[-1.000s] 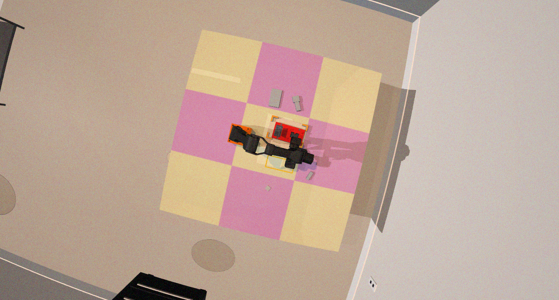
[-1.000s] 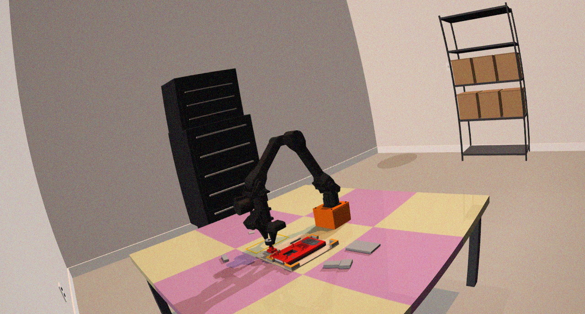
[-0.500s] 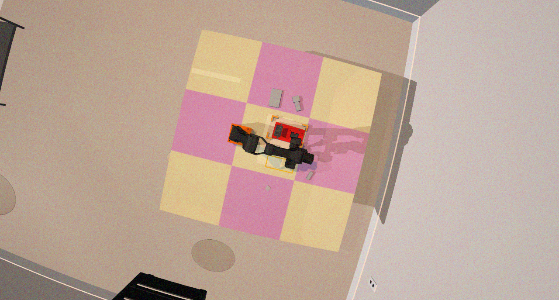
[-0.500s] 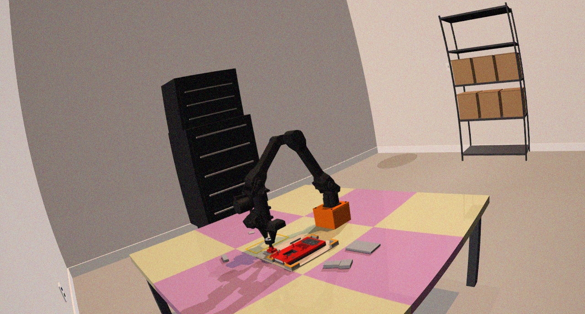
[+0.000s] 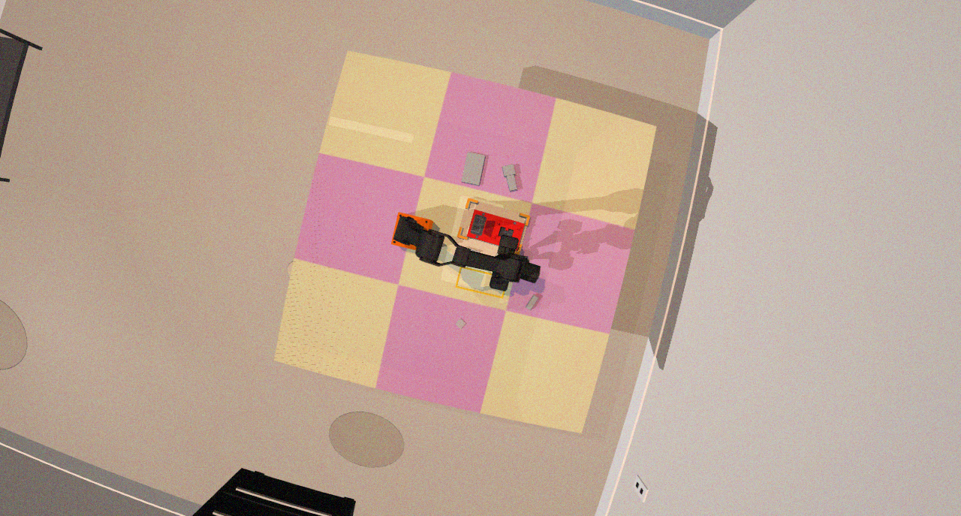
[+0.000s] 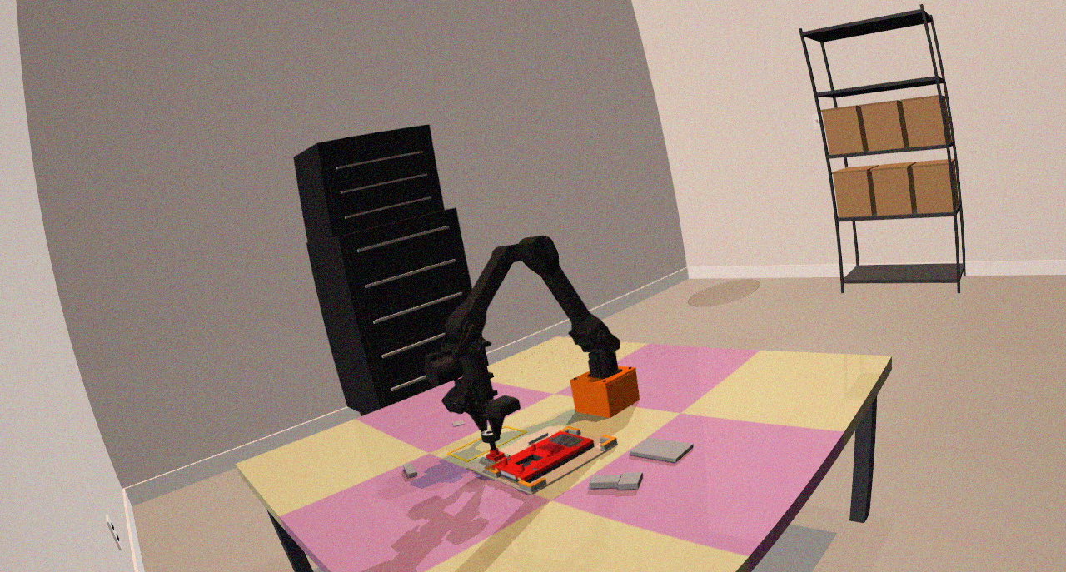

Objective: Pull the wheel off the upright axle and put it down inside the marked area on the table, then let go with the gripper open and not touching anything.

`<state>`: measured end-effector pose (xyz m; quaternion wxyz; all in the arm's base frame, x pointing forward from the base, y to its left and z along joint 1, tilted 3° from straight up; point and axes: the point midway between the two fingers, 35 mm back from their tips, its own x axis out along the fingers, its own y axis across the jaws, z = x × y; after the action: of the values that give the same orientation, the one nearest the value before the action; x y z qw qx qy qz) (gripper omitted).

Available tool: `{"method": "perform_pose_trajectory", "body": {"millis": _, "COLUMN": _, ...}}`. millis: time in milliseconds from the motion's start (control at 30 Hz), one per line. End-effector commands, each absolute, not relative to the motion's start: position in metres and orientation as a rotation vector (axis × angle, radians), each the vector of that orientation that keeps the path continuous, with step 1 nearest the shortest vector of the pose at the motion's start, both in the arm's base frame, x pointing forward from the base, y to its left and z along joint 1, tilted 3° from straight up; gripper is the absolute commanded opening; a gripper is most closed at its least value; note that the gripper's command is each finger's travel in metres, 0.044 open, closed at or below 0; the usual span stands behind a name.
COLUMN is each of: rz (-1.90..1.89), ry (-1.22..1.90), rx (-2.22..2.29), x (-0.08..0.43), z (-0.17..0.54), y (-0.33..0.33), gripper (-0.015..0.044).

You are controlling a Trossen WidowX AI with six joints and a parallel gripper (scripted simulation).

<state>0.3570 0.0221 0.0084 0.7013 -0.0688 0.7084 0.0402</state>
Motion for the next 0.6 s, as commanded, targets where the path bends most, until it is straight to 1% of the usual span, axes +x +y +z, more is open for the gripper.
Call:
{"method": "perform_pose_trajectory", "body": {"millis": 0, "rz": 0.087, "ry": 1.569, "rx": -0.152, "x": 0.3589, "z": 0.0126, "y": 0.0223, "gripper": 0.0000}}
{"method": "perform_pose_trajectory", "body": {"millis": 567, "rz": 0.087, "ry": 1.567, "rx": -0.153, "x": 0.3587, "z": 0.0180, "y": 0.0225, "gripper": 0.0000}}
